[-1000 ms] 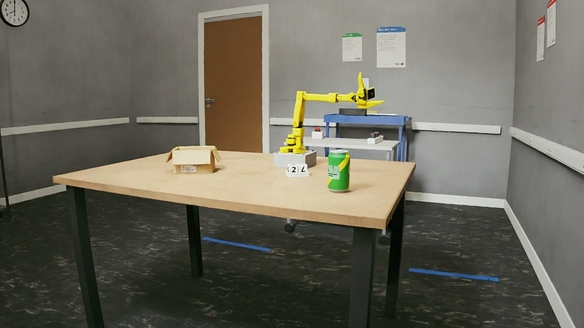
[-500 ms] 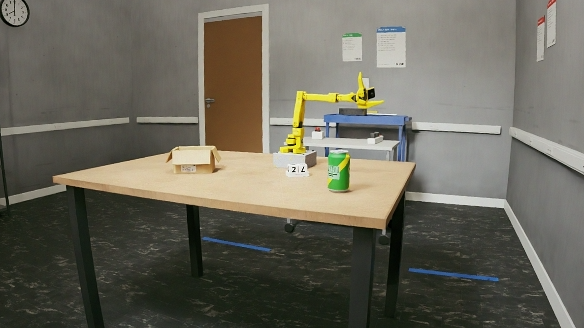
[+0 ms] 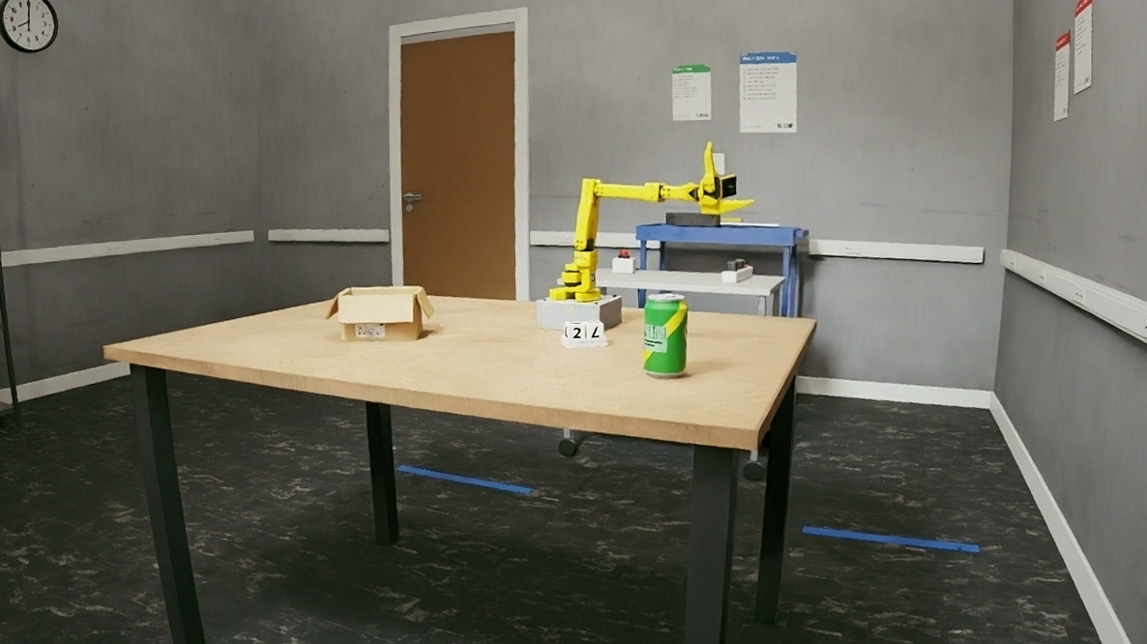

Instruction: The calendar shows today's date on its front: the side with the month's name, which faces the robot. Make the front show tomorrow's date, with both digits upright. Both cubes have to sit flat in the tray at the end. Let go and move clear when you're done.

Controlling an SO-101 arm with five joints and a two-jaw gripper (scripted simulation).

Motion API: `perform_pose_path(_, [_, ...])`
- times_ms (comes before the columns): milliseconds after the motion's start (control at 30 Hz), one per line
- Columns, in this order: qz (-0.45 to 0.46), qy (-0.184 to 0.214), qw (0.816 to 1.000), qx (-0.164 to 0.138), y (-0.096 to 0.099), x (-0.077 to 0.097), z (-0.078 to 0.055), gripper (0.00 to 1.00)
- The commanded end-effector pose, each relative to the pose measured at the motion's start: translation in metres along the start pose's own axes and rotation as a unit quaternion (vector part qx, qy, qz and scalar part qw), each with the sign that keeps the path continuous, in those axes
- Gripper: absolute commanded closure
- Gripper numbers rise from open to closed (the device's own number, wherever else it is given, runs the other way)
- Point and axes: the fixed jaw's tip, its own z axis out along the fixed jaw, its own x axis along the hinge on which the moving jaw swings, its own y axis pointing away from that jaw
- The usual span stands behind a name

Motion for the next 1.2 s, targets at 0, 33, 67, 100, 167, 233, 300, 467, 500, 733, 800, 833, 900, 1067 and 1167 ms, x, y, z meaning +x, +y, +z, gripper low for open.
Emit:
perform_pose_path(0, [-0.012,0.012,1.000,-0.005,0.000,0.008,-0.004,0.02])
perform_pose_path(33, [-0.019,0.016,1.000,-0.008,0.001,0.011,-0.004,0.03])
perform_pose_path(67, [-0.027,0.022,0.999,-0.012,0.002,0.014,-0.005,0.03])
perform_pose_path(100, [-0.035,0.027,0.999,-0.016,0.003,0.018,-0.006,0.04])
perform_pose_path(167, [-0.053,0.039,0.997,-0.026,0.005,0.027,-0.008,0.05])
perform_pose_path(233, [-0.074,0.052,0.995,-0.037,0.008,0.036,-0.011,0.07])
perform_pose_path(300, [-0.097,0.067,0.992,-0.051,0.011,0.047,-0.015,0.09])
perform_pose_path(467, [-0.162,0.106,0.976,-0.097,0.021,0.077,-0.029,0.14])
perform_pose_path(500, [-0.176,0.113,0.972,-0.108,0.023,0.084,-0.032,0.15])
perform_pose_path(733, [-0.246,0.148,0.942,-0.172,0.036,0.118,-0.054,0.21])
perform_pose_path(800, [-0.274,0.160,0.927,-0.202,0.042,0.131,-0.065,0.24])
perform_pose_path(833, [-0.287,0.164,0.918,-0.217,0.045,0.137,-0.071,0.25])
perform_pose_path(900, [-0.312,0.172,0.900,-0.249,0.051,0.150,-0.083,0.28])
perform_pose_path(1067, [-0.366,0.178,0.850,-0.333,0.068,0.176,-0.118,0.35])
perform_pose_path(1167, [-0.376,0.177,0.840,-0.350,0.072,0.181,-0.126,0.36])
